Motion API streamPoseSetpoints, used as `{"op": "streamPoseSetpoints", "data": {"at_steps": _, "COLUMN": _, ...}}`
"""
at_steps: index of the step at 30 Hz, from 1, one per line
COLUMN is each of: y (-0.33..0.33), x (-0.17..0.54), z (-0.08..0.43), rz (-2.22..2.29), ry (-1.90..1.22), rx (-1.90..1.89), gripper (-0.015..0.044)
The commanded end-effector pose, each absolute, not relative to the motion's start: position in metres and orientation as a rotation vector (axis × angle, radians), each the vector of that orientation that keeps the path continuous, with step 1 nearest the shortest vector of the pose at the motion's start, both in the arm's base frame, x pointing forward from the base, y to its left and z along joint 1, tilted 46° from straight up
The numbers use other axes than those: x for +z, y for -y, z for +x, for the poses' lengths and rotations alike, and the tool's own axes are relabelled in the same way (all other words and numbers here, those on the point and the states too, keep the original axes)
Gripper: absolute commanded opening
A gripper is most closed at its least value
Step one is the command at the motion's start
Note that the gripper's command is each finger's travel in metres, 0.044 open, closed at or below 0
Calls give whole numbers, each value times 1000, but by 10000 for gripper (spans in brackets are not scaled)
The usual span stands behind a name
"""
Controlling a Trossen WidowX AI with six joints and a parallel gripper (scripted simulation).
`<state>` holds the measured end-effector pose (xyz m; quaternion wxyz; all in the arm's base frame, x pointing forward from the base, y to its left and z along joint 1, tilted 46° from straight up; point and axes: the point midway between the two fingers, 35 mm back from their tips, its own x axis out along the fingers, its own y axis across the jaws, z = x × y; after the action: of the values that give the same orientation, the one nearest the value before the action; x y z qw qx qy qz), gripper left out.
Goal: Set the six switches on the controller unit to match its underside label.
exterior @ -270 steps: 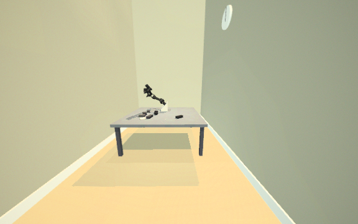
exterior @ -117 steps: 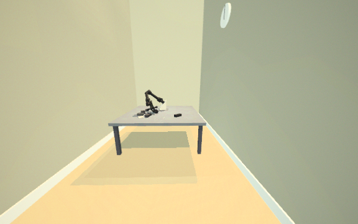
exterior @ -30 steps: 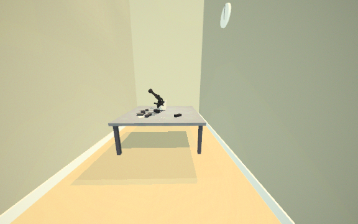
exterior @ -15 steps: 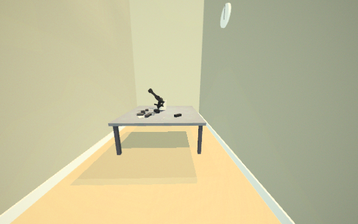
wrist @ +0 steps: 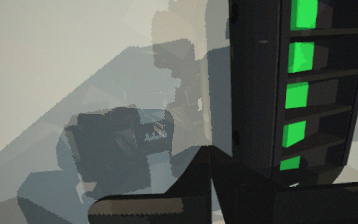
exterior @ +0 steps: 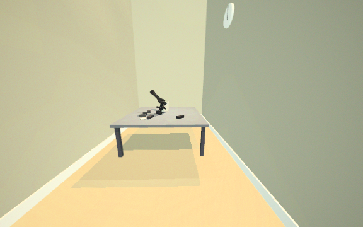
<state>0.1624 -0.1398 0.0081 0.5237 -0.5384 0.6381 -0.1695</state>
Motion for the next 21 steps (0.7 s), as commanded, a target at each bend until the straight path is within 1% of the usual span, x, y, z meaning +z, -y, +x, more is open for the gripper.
{"op": "streamPoseSetpoints", "data": {"at_steps": 1, "y": 144, "x": 5, "z": 160, "rz": -1294, "ry": -1529, "rx": -402, "gripper": 0}}
{"op": "streamPoseSetpoints", "data": {"at_steps": 21, "y": 150, "x": 7, "z": 162, "rz": -1298, "ry": -1529, "rx": -405, "gripper": 0}}
